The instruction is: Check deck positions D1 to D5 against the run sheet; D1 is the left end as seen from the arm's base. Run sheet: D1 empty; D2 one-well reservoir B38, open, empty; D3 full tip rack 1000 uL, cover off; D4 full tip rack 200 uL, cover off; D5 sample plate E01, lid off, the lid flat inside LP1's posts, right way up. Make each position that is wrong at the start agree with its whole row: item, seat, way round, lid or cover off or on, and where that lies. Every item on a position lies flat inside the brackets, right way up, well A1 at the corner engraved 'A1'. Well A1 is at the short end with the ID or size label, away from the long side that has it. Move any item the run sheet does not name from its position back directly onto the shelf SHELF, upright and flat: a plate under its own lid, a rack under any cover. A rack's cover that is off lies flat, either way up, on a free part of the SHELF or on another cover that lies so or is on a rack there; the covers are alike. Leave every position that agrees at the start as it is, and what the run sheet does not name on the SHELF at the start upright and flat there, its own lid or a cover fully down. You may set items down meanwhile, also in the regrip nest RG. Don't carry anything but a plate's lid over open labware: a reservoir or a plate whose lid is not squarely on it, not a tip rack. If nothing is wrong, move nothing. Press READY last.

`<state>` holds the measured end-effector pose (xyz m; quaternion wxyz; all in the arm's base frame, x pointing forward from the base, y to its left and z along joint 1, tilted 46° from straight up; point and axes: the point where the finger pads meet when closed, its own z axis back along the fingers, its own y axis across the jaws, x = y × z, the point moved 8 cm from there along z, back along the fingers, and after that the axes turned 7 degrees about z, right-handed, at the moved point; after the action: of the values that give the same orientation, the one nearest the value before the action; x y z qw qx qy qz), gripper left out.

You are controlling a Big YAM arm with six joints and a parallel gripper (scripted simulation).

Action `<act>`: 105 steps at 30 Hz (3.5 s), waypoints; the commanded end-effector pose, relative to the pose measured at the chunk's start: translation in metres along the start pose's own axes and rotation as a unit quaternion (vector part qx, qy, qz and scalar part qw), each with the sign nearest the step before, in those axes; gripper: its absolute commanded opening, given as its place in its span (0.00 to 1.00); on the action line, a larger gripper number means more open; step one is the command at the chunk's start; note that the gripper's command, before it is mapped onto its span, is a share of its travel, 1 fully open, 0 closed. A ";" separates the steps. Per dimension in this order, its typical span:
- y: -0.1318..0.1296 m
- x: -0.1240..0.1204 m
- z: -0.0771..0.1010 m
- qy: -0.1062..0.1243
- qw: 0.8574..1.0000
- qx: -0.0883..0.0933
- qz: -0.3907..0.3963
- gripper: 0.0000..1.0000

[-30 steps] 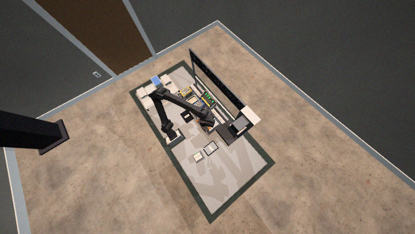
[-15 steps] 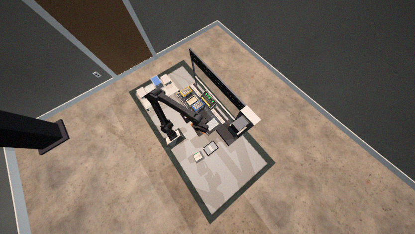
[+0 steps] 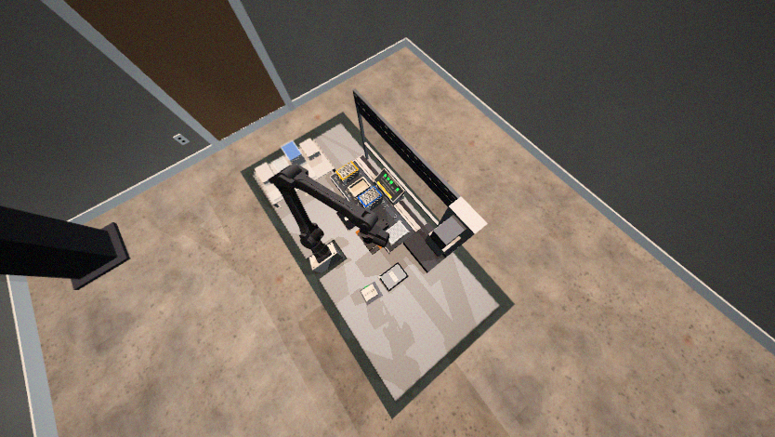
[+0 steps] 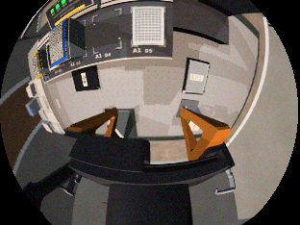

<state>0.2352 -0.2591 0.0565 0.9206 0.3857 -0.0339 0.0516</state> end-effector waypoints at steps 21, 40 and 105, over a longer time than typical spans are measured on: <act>0.000 0.009 0.024 -0.013 1.000 -0.022 0.013 1.00; 0.053 0.010 0.006 -0.001 0.997 -0.003 0.073 1.00; 0.298 0.051 0.017 -0.017 0.977 -0.020 0.213 1.00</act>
<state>0.2410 -0.0590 0.2638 0.8893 0.3631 -0.1251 0.2483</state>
